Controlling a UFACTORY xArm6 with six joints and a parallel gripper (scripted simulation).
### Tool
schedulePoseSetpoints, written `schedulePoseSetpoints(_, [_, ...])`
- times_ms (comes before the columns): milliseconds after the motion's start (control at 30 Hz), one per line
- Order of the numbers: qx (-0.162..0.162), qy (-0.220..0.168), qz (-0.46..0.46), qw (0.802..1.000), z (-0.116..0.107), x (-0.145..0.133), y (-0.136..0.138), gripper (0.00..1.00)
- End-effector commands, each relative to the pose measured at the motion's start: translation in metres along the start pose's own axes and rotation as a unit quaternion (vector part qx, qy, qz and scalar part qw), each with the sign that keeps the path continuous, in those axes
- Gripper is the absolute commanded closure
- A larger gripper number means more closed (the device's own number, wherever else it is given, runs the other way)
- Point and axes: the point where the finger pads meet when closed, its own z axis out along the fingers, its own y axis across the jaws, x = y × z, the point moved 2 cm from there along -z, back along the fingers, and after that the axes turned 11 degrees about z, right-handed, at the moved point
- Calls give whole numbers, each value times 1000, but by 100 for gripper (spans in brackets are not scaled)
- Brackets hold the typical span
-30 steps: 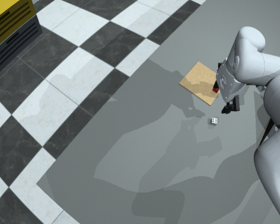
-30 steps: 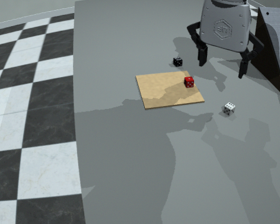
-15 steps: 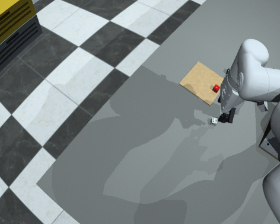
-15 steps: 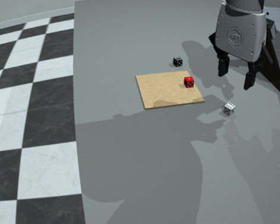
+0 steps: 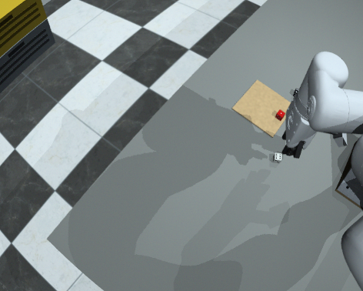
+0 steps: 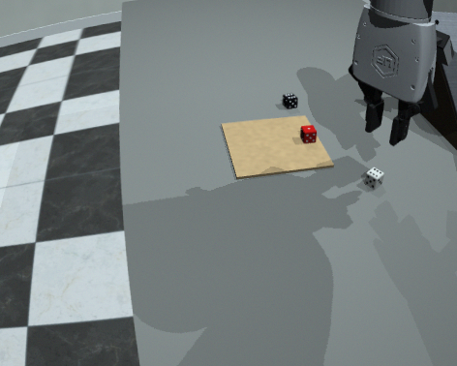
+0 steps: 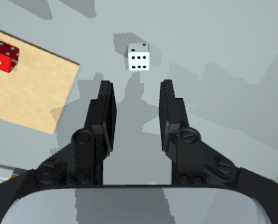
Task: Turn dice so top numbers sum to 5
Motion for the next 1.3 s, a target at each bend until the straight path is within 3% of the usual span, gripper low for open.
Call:
schedulePoseSetpoints(0, [1,-1,0,1000,-1,-1,0,64])
schedulePoseSetpoints(800, [1,-1,0,1000,0,-1,0,64])
schedulePoseSetpoints(1267, [1,-1,0,1000,14,-1,0,64])
